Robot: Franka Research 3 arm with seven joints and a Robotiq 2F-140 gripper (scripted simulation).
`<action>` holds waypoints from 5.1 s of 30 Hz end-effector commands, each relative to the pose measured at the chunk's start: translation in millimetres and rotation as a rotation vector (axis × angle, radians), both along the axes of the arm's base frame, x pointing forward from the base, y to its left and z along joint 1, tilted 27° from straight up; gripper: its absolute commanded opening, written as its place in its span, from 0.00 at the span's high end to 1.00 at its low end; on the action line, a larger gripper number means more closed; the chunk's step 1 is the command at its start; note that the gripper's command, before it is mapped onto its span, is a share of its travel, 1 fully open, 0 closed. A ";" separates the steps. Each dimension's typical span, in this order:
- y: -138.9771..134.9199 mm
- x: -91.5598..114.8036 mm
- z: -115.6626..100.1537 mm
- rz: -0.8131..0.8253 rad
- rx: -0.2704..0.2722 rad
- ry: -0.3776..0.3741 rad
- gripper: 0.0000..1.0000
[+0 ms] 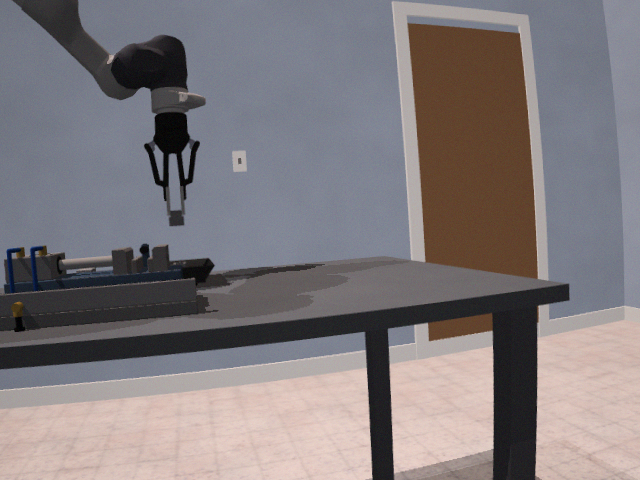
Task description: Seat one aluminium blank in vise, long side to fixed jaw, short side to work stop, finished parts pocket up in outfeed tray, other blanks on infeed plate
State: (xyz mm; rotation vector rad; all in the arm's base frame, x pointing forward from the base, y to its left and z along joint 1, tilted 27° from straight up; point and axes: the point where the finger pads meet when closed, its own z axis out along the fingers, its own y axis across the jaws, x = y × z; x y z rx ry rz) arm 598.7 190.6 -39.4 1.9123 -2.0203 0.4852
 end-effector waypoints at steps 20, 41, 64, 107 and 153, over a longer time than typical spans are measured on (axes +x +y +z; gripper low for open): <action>-2.7 1.4 -3.6 -0.004 -0.001 -0.003 1.00; -14.1 1.5 -25.6 -0.004 -0.001 -0.003 1.00; -33.6 1.8 -63.0 -0.004 -0.001 -0.003 1.00; -46.8 2.0 -88.3 -0.004 -0.001 -0.003 1.00; -46.7 2.0 -88.4 -0.004 -0.001 -0.003 1.00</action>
